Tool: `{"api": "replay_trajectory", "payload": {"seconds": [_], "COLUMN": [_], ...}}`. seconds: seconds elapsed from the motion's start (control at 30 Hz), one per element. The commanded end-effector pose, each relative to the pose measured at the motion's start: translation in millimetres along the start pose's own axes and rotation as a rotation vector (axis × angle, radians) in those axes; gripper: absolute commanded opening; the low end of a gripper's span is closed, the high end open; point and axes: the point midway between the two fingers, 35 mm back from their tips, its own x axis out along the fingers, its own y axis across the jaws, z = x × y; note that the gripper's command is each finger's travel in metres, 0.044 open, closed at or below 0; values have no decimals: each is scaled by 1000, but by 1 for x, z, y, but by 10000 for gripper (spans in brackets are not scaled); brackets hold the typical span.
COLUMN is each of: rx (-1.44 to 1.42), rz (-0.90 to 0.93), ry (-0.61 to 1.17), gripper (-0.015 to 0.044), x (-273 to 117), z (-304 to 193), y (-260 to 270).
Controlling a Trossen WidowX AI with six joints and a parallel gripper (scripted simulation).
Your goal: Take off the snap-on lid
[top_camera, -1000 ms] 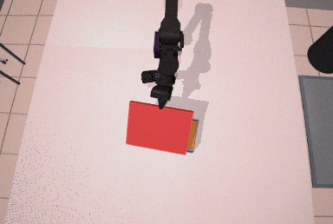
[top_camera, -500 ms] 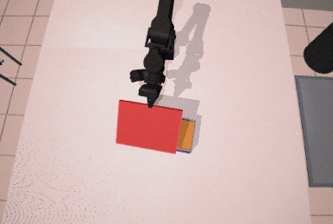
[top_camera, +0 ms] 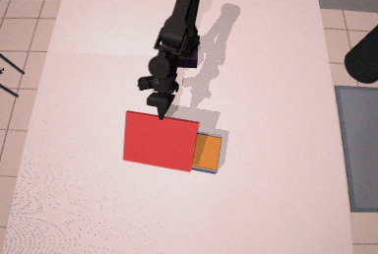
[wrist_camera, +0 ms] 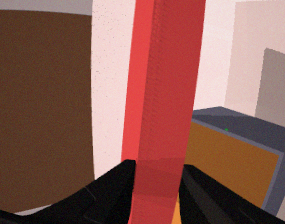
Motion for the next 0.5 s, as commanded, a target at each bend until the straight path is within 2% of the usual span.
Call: {"api": "replay_trajectory", "payload": {"seconds": [0.0, 0.47], "rx": [-3, -5], "rz": [6, 6], "ry": [3, 1], "gripper": [0, 0], "x": [-1, -3], "z": [8, 36], "y": [1, 0]}}
